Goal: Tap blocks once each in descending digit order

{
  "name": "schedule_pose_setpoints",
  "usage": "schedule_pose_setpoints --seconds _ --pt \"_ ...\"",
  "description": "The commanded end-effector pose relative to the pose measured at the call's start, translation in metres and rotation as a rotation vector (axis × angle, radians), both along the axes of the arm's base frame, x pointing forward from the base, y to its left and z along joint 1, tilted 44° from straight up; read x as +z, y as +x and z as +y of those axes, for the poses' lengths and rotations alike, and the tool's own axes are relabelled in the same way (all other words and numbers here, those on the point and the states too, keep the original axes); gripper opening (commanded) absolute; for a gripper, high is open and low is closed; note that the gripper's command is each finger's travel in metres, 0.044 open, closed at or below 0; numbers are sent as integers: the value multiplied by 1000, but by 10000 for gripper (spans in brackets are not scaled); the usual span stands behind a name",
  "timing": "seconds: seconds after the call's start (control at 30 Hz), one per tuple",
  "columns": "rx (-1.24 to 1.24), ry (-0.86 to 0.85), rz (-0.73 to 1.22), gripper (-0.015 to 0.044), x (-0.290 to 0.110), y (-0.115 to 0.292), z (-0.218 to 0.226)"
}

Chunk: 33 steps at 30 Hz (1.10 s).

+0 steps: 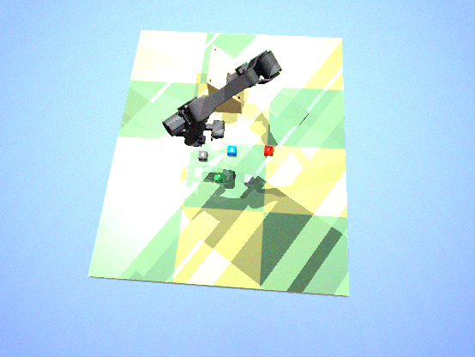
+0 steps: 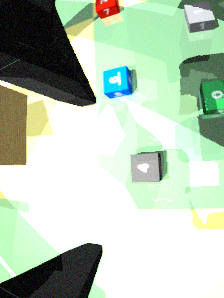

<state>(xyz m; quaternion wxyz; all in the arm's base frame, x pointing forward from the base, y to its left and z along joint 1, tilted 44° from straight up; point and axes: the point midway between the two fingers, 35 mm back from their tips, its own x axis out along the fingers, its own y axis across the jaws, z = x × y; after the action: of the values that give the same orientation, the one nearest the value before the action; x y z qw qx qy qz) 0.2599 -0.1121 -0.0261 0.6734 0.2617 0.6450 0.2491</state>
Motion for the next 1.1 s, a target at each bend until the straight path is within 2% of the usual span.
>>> schedule_pose_setpoints --seconds 0.0,0.23,0.5,1.07 --pt "1 6 -6 400 0 0 0" --pt "1 5 -5 400 7 0 7" --pt "1 12 -3 400 68 -19 75" --pt "1 12 -3 400 69 -19 77"
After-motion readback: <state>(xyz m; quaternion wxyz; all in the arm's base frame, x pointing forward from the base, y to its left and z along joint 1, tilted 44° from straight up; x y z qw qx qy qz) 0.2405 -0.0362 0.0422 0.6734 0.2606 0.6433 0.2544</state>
